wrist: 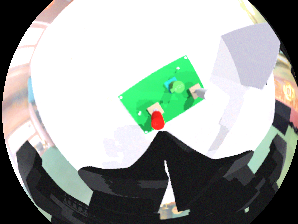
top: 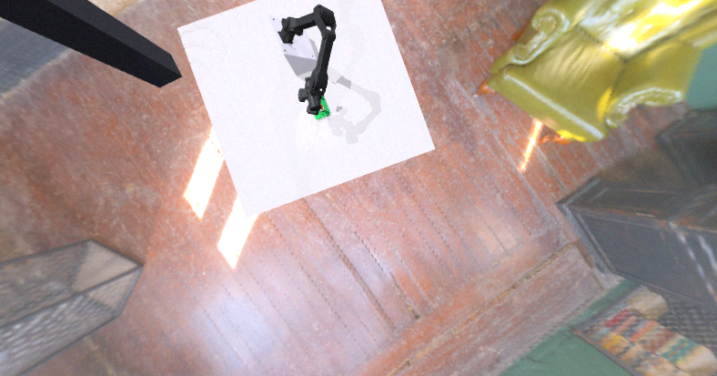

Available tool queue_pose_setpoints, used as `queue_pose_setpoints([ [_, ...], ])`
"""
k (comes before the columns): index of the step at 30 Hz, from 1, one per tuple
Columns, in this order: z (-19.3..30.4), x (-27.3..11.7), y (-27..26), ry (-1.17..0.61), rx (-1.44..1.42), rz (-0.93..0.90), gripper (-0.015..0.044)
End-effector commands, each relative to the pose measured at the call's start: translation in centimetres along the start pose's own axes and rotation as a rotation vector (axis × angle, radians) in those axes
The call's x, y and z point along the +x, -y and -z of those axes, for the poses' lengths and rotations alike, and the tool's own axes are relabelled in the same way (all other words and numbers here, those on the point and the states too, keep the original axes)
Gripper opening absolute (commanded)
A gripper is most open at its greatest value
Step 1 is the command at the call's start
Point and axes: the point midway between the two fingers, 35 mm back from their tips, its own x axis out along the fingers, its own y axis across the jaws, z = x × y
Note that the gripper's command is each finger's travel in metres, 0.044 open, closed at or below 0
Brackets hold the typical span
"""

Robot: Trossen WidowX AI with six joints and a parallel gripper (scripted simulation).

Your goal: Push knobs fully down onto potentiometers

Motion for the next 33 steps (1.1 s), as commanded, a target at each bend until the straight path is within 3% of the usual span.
queue_pose_setpoints([
  [1,0.3,-0.2,-0.1,-0.004,0.157,0.003,0.0000],
  [13,0.7,-0.6,-0.2,-0.003,0.552,0.008,0.0000],
  [33,0.7,1.5,-0.1,-0.004,0.558,0.008,0.0000],
])
